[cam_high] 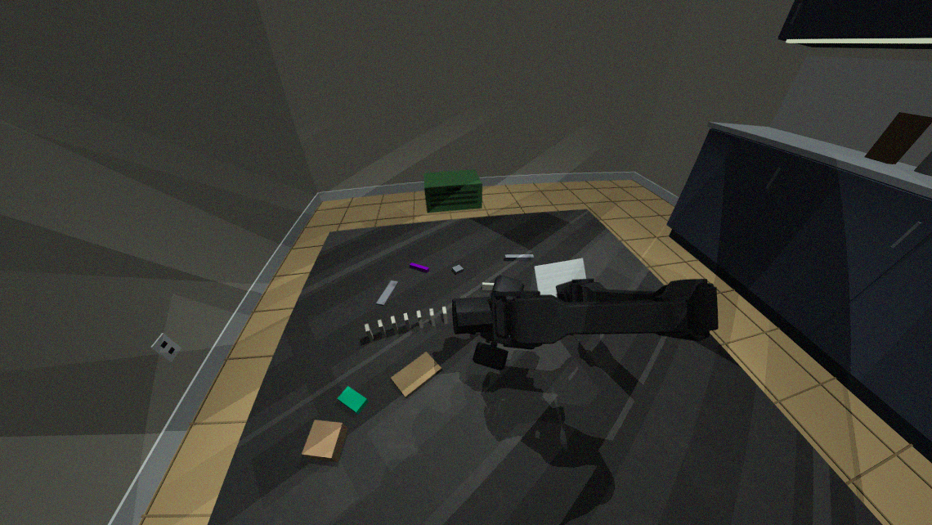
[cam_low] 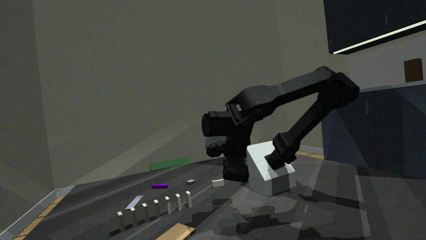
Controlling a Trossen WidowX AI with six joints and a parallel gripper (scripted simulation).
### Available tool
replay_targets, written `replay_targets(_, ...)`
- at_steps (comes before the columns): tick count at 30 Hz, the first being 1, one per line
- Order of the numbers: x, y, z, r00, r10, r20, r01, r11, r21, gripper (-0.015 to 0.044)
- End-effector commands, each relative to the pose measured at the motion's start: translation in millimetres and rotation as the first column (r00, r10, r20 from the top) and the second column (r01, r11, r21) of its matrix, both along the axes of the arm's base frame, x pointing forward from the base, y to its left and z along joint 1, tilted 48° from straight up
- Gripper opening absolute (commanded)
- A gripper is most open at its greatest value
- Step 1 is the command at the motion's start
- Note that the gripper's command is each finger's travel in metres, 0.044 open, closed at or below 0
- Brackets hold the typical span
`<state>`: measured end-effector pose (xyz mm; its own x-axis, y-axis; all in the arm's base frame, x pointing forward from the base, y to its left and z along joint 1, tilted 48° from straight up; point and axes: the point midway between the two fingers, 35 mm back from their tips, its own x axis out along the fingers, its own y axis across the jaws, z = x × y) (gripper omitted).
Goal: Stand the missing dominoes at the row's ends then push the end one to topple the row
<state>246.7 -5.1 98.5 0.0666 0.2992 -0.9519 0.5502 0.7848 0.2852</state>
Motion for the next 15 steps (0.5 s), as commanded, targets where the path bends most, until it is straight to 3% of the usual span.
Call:
replay_targets(1,-2.1,1.5,-5.7,0.999,-0.020,0.034,0.024,0.995,-0.096,0.0029)
replay_targets(15,1.6,4.5,-8.4,0.956,-0.103,0.276,0.194,0.924,-0.329,0.0029)
